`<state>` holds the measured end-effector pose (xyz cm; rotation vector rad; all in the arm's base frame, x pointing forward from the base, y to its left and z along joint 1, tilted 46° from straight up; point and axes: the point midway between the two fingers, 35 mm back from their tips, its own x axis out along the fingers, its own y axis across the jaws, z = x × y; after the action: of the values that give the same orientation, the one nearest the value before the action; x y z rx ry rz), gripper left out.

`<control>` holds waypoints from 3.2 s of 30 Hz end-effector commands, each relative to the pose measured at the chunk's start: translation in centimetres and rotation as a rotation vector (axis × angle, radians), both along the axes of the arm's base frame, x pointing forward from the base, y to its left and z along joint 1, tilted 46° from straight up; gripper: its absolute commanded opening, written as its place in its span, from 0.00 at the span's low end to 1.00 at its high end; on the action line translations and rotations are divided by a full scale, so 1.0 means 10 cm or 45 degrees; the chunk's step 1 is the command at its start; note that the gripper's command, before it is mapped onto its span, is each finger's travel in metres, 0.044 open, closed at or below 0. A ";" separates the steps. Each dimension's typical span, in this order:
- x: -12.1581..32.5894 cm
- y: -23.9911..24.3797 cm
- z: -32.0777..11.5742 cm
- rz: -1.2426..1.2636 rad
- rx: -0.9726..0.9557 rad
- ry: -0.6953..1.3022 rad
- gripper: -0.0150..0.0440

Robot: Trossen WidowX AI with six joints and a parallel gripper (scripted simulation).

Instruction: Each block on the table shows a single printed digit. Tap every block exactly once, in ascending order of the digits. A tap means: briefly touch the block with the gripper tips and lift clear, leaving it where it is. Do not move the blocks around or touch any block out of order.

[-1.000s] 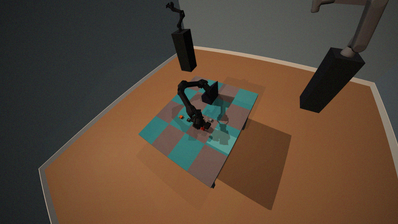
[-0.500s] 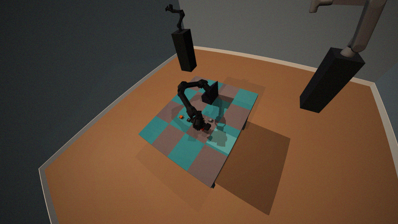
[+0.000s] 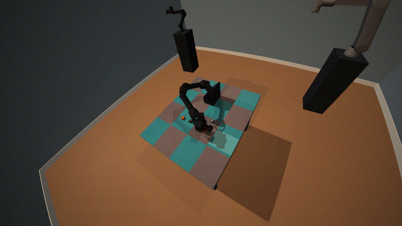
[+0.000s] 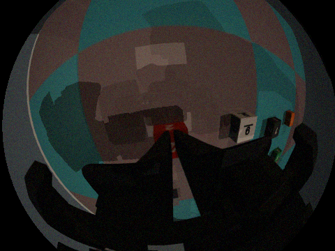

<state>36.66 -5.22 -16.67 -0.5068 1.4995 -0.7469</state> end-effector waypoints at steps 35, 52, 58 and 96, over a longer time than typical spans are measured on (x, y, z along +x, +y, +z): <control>-0.60 -0.39 2.16 0.007 0.020 0.016 0.29; -1.37 -1.07 2.33 -0.002 -0.005 0.024 0.29; -1.45 -1.42 2.02 -0.002 -0.016 0.027 0.29; -1.45 -1.42 2.02 -0.002 -0.016 0.027 0.29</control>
<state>21.99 -19.59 2.98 -0.5277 1.5213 -0.7432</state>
